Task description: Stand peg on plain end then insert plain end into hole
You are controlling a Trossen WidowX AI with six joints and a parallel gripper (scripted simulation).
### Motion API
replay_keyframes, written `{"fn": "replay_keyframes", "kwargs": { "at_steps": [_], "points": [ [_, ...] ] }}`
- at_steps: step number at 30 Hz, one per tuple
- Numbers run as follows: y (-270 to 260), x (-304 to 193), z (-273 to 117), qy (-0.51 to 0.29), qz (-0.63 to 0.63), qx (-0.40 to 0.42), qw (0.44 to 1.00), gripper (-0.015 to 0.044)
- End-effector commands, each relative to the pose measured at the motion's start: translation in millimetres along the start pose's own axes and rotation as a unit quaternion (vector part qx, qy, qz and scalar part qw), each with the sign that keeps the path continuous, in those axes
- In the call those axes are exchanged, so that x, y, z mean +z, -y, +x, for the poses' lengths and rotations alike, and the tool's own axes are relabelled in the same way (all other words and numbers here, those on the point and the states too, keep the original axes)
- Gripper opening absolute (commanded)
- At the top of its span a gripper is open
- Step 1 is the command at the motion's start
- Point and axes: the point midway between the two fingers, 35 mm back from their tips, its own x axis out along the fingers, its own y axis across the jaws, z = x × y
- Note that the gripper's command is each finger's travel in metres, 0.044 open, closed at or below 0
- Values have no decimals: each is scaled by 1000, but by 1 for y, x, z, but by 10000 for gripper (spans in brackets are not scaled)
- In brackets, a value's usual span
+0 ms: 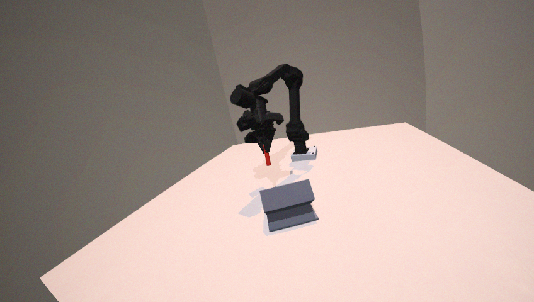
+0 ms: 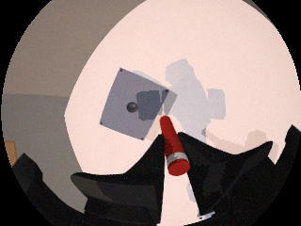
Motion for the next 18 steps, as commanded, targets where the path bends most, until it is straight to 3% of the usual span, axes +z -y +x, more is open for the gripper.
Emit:
{"fn": "replay_keyframes", "kwargs": {
  "at_steps": [1, 18],
  "points": [
    [-12, -2, 1, 6, 3, 27, 1000, 0],
    [-31, -3, 20, 11, 3, 59, 998, 0]
  ]
}}
